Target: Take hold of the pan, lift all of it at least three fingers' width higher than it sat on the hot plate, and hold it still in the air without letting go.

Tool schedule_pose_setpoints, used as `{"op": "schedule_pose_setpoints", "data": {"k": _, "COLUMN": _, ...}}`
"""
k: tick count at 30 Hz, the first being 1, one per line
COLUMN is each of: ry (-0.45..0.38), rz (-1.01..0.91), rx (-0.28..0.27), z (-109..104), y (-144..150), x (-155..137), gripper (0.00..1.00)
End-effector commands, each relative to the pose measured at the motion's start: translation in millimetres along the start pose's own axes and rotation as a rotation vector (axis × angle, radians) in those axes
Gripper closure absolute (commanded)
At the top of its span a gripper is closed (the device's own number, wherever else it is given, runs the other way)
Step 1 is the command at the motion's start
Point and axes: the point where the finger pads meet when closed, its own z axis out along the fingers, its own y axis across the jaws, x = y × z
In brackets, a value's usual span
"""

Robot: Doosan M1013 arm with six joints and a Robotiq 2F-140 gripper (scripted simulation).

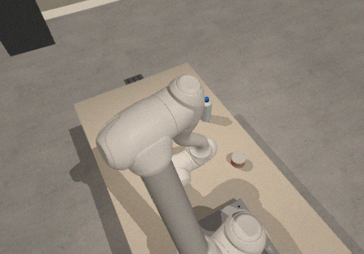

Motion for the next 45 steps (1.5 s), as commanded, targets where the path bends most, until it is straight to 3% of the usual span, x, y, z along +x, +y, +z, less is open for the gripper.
{"op": "schedule_pose_setpoints", "data": {"k": 1, "ry": 0.001, "rz": 0.000, "rx": -0.001, "z": 0, "y": -7, "x": -1, "gripper": 0.59}}
{"op": "schedule_pose_setpoints", "data": {"k": 25, "ry": 0.001, "rz": 0.000, "rx": -0.001, "z": 0, "y": -71, "x": -15, "gripper": 0.59}}
{"op": "schedule_pose_setpoints", "data": {"k": 45, "ry": 0.001, "rz": 0.000, "rx": -0.001, "z": 0, "y": -87, "x": -18, "gripper": 0.59}}
